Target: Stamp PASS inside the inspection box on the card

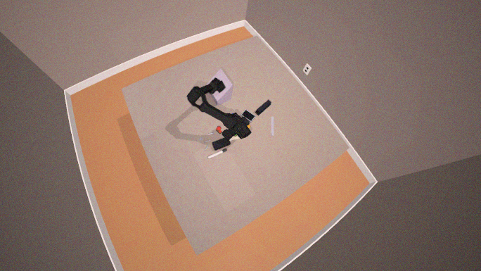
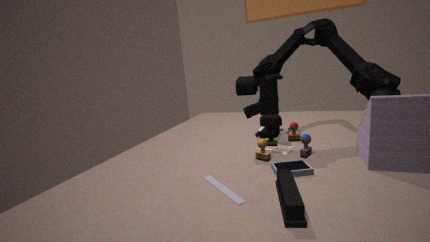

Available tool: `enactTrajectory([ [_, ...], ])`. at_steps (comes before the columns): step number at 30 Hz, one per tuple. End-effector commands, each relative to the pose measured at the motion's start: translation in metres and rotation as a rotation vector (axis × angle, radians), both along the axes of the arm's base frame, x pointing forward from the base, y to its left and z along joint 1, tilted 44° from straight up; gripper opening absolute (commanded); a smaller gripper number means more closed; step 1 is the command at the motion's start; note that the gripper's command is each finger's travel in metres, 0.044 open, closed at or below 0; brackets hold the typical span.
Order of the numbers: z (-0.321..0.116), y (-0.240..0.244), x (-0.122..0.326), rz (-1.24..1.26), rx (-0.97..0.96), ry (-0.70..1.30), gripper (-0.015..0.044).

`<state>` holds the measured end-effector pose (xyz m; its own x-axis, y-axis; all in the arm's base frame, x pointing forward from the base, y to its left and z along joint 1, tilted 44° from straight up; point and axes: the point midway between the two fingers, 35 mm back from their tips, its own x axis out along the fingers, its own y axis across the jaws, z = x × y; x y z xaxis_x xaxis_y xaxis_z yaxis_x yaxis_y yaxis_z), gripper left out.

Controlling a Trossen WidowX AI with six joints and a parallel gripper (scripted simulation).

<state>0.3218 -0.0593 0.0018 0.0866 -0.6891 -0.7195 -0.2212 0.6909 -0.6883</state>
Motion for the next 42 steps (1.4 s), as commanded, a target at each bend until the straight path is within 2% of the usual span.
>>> enactTrajectory([
  [1, 0.004, 0.005, 0.001, 0.001, -0.001, -0.008, 0.0000],
  [34, 0.043, 0.042, -0.004, 0.001, 0.001, -0.007, 0.0000],
  [42, 0.033, 0.058, 0.007, 0.002, 0.006, -0.008, 0.0000],
])
